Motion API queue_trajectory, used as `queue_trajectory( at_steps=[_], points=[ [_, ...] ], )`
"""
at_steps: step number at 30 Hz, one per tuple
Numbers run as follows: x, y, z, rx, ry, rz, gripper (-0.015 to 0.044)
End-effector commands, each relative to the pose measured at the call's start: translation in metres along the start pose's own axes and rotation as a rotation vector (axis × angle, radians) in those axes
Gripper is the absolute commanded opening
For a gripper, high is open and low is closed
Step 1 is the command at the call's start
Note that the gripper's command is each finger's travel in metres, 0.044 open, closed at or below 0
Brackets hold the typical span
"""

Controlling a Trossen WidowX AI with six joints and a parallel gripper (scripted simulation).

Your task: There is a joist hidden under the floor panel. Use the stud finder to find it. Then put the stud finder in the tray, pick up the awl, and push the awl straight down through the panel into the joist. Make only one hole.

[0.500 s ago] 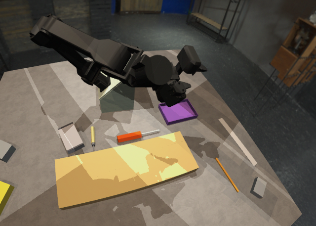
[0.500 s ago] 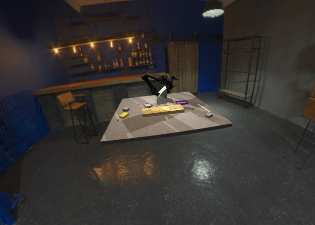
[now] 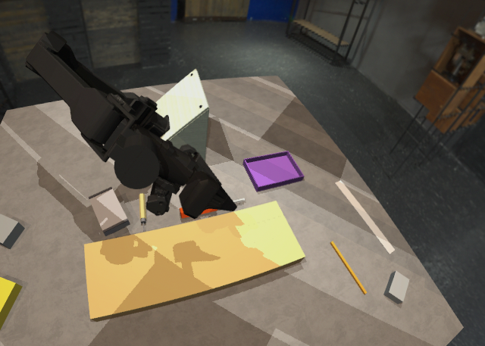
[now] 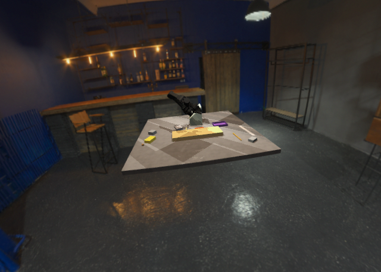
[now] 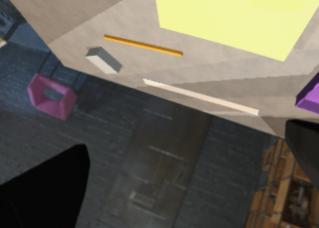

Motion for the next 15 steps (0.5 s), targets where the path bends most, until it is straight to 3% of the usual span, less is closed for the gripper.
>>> queue_trajectory(
  at_steps=[1, 15],
  points=[
    [-0.019, 0.041, -0.023, -0.197, 0.004, 0.290, 0.0440],
    [-0.125, 0.139, -0.113, -0.949, 0.234, 1.270, 0.0440]
  ],
)
Point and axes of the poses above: the point midway between the two fingers, 35 mm back from their tips, its own z axis out along the fingers, its own x axis across the jaws, y = z × x, the point moved 9 cm from there along -z, back along the fingers, and after that the axes turned 4 degrees about z, right-handed, at the moved point
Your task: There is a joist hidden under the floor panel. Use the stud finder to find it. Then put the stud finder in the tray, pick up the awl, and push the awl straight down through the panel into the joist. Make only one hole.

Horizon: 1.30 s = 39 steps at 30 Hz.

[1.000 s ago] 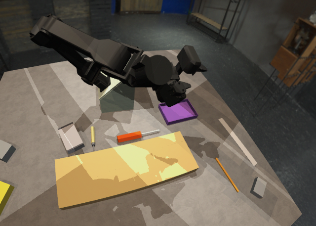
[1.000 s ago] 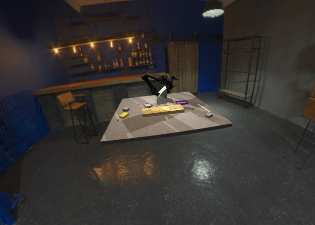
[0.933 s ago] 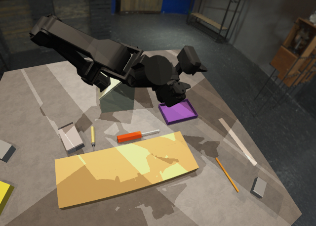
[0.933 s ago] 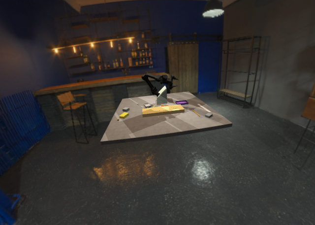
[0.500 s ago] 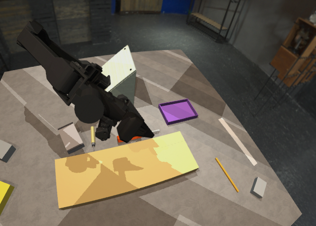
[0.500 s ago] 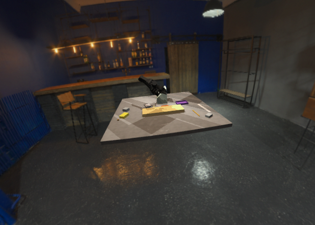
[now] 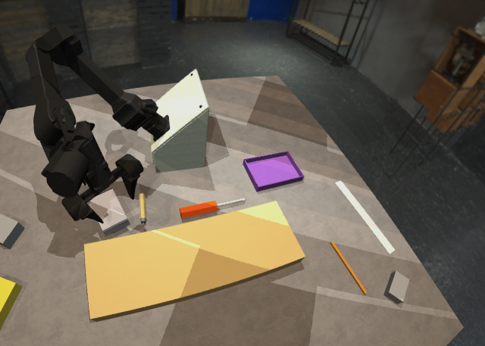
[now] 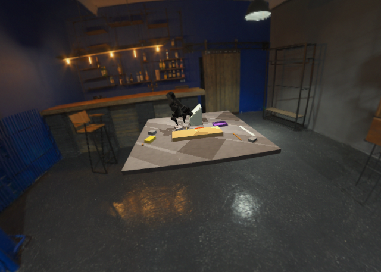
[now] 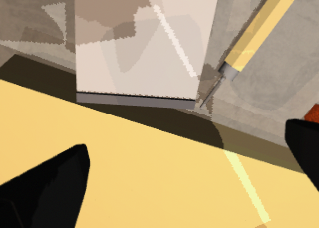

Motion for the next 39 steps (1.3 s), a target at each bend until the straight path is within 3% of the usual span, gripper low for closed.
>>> queue_trajectory(
  at_steps=[1, 19, 39],
  points=[
    [0.004, 0.036, 0.001, -0.146, 0.080, 0.214, 0.0440],
    [0.005, 0.033, 0.004, -0.153, 0.084, 0.225, 0.0440],
    [0.008, 0.039, 0.035, -0.154, 0.083, 0.224, 0.0440]
  ],
)
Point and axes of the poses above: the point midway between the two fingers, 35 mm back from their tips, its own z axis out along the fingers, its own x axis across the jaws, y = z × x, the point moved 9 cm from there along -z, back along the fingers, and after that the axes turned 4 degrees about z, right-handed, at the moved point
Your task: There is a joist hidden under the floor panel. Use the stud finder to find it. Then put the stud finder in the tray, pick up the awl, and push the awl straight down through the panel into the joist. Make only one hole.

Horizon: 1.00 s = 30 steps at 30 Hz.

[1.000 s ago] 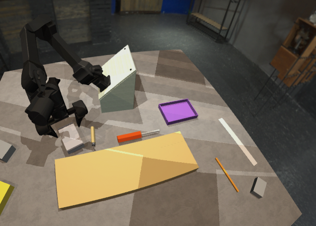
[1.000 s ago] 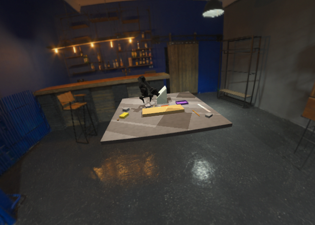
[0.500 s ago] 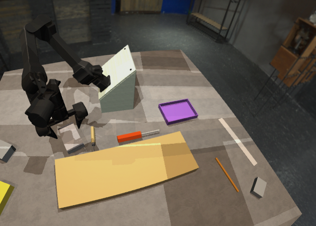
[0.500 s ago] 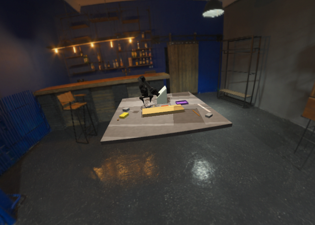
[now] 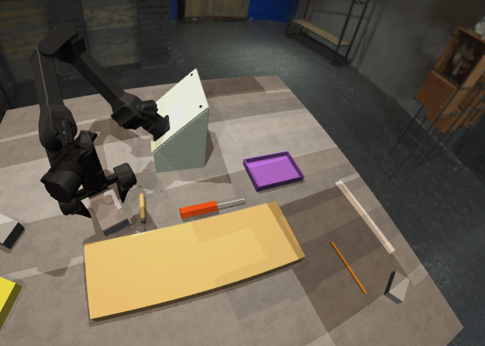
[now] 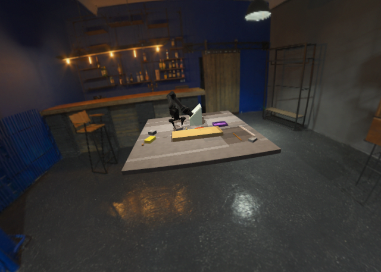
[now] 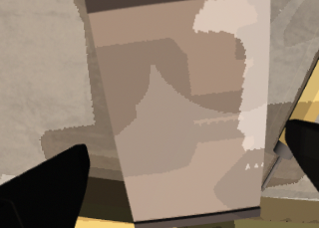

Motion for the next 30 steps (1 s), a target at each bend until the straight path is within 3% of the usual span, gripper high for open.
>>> queue_trajectory(
  at_steps=[1, 12, 14, 27, 30],
  points=[
    [-0.002, 0.001, 0.008, -0.003, -0.006, -0.008, 0.0440],
    [-0.002, 0.003, 0.023, -0.003, -0.003, -0.007, 0.0440],
    [-0.002, 0.003, 0.023, -0.003, -0.003, -0.007, 0.0387],
    [-0.002, 0.003, 0.023, -0.003, -0.003, -0.007, 0.0301],
    [-0.002, 0.003, 0.021, -0.003, -0.003, -0.007, 0.0222]
  ],
)
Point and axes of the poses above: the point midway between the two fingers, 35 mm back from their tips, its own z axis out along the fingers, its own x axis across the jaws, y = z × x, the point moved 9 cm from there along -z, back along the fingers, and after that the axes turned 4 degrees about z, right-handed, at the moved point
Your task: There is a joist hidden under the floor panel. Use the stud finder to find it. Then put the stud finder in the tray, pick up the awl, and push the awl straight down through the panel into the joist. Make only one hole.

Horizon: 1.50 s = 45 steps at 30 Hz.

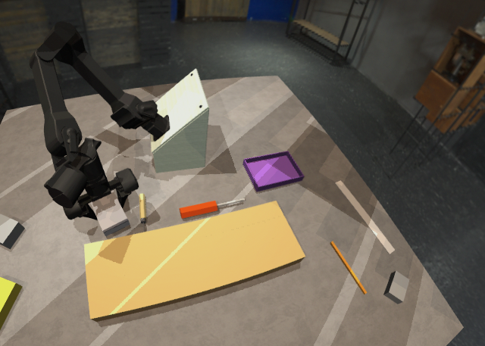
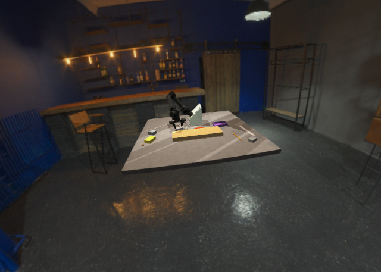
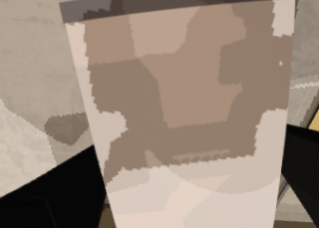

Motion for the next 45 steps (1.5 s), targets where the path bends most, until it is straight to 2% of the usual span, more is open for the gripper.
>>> queue_trajectory(
  at_steps=[1, 8, 9, 23, 36, 45],
  points=[
    [0.000, -0.001, -0.002, 0.001, -0.001, -0.002, 0.0196],
    [0.000, -0.002, -0.012, 0.001, -0.003, -0.002, 0.0012],
    [0.000, -0.002, -0.014, 0.001, -0.003, -0.002, 0.0000],
    [0.000, -0.003, -0.034, 0.001, -0.003, -0.002, 0.0000],
    [-0.041, 0.000, -0.034, 0.001, -0.006, -0.003, 0.0000],
    [-0.036, -0.001, -0.034, -0.006, -0.043, -0.004, 0.0000]
  ],
)
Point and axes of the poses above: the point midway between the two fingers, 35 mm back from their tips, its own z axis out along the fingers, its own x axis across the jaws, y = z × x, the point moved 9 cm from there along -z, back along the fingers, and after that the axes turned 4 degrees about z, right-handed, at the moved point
